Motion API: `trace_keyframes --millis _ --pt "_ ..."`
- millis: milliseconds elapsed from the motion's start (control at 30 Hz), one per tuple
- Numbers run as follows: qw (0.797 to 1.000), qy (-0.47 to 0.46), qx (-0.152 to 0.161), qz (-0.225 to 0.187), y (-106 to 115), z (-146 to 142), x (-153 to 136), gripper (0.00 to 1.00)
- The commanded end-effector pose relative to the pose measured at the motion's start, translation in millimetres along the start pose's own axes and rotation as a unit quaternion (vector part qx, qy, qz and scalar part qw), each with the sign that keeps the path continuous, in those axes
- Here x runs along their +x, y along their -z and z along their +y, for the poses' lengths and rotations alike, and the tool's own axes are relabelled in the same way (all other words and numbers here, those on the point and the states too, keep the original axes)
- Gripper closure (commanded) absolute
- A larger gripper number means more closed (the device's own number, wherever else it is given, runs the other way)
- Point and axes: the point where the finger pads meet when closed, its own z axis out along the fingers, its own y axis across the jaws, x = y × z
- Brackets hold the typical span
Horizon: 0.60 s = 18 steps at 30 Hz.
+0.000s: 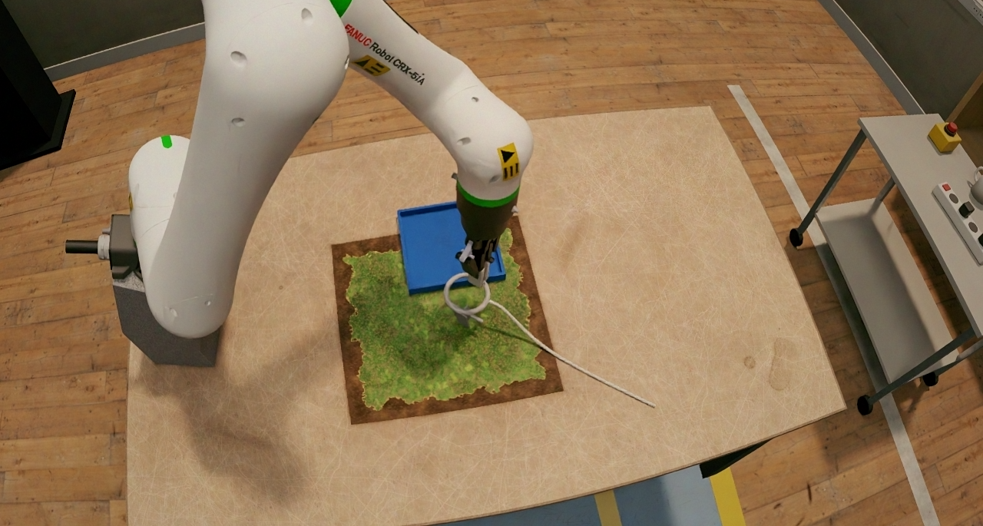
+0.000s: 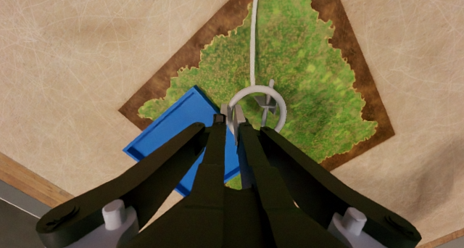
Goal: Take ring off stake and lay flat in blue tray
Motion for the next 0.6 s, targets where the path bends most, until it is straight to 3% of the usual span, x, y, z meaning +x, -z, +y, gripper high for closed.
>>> trace_keyframes --millis 0,367,567 --pt "1.0 0.0 0.0 0.002 -2 -17 -17 0.9" --pt "1.0 0.0 0.0 0.002 -10 -82 -89 0.9" --pt "1.0 0.0 0.0 0.002 -12 -97 -105 0.9"
